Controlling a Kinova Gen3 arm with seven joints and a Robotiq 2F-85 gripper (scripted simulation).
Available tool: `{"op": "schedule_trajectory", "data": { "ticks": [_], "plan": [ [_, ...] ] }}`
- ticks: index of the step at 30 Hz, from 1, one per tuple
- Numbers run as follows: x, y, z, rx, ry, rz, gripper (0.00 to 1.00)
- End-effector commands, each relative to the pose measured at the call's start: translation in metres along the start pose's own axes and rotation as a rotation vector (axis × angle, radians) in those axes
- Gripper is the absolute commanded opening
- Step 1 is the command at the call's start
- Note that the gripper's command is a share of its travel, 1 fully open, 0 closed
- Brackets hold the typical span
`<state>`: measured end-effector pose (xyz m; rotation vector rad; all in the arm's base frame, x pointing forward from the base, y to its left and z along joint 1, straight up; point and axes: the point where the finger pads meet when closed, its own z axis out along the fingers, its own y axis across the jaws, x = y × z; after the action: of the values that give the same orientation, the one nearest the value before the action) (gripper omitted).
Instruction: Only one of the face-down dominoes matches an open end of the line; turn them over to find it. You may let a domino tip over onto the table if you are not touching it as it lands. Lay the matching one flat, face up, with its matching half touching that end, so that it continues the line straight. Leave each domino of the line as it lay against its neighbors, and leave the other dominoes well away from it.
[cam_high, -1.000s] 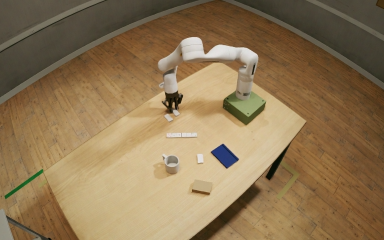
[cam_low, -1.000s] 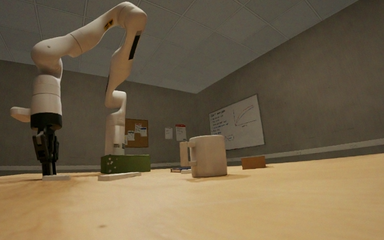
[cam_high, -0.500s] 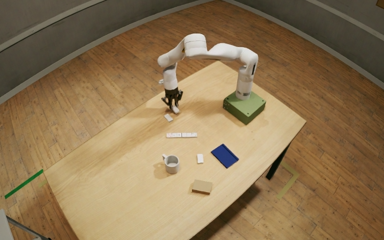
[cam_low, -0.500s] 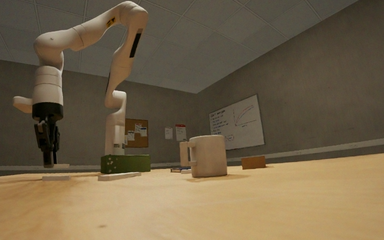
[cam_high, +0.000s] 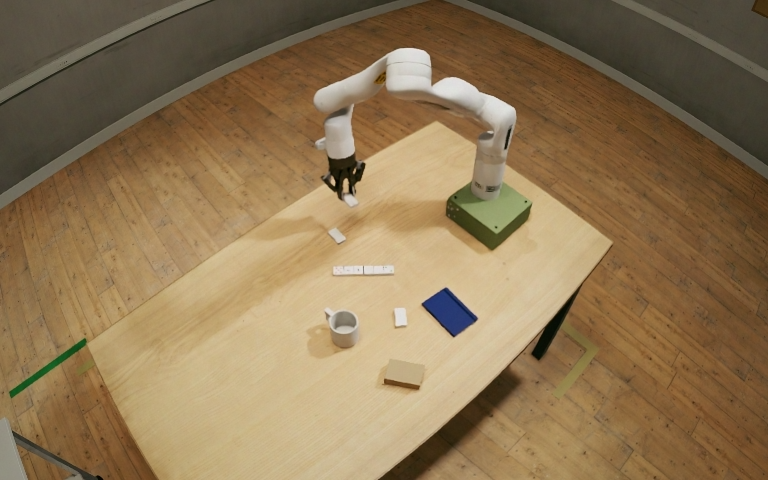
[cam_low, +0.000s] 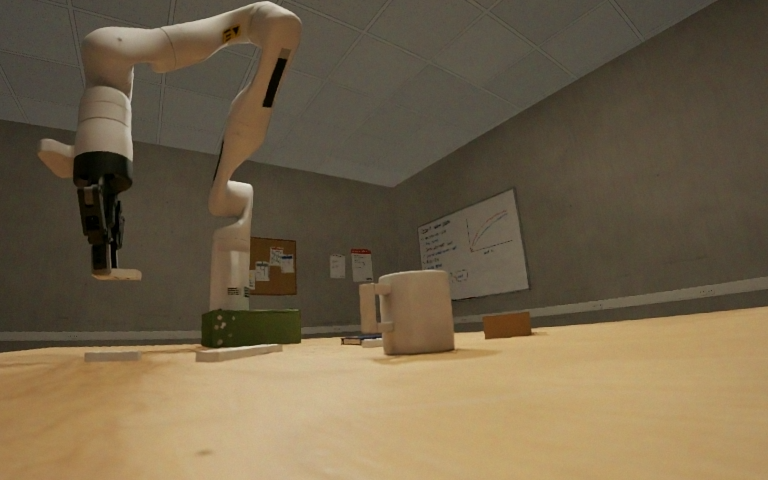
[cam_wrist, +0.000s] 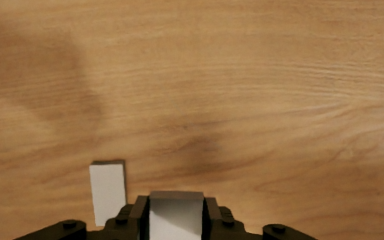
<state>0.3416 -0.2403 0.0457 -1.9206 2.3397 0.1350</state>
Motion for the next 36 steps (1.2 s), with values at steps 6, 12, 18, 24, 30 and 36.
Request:
{"op": "schedule_trajectory", "data": {
  "ticks": [6, 12, 18, 24, 30, 36],
  "plan": [
    [-0.003, -0.001, -0.019, 0.002, -0.001, -0.002, 0.31],
    [-0.013, 0.006, -0.018, 0.003, 0.0, -0.001, 0.31],
    [-0.049, 0.033, -0.013, 0.005, 0.0, -0.001, 0.31],
    [-0.083, 0.067, -0.008, -0.002, -0.002, -0.002, 0.31],
    [-0.083, 0.067, -0.008, -0.002, 0.001, -0.002, 0.31],
    [-0.083, 0.067, -0.007, -0.001, 0.016, -0.005, 0.31]
  ]
}}
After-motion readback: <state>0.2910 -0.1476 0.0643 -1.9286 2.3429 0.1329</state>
